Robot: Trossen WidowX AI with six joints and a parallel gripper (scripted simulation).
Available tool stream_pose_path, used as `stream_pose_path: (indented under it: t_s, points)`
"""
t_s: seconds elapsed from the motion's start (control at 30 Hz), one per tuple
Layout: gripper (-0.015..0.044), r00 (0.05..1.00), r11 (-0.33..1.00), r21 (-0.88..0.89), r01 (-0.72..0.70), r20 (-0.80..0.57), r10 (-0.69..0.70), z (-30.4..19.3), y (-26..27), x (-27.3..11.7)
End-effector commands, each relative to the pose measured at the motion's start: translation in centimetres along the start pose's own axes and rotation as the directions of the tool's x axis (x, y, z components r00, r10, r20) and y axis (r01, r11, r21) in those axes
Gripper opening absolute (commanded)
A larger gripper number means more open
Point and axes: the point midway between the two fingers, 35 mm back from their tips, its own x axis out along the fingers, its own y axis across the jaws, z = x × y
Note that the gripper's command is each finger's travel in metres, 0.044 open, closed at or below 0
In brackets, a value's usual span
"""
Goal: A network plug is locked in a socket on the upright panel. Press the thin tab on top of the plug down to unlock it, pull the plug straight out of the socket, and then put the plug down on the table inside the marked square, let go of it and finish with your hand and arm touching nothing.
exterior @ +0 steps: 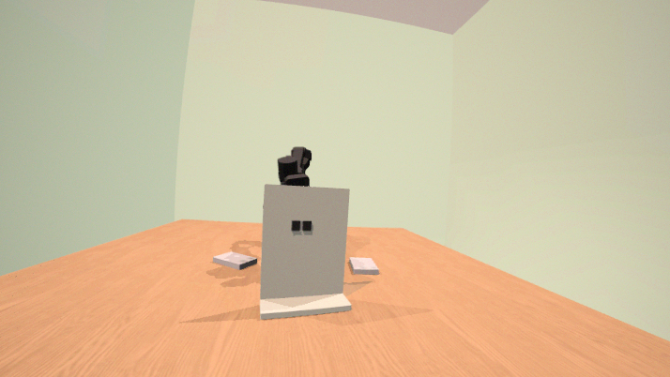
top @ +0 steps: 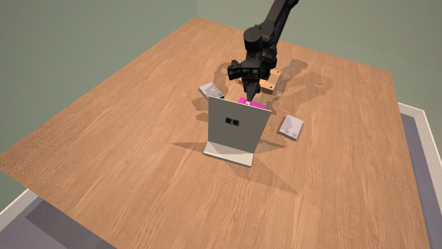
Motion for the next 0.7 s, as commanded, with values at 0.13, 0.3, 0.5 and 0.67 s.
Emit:
stream_pose_path:
  t_s: [0.13,0.3,0.5,0.67]
  points:
    - [0.0,0.99,0.992,0.027,0.126,0.06,-0.127,-0.5,-1.9,-0.5]
    - [0.0,0.972,0.977,0.035,0.211,0.098,-0.213,-0.8,-3.4,-1.2]
    - [0.0,0.939,0.95,0.037,0.31,0.147,-0.312,-1.0,-5.0,-2.3]
    - [0.0,0.901,0.92,0.033,0.39,0.191,-0.389,-1.1,-6.4,-3.5]
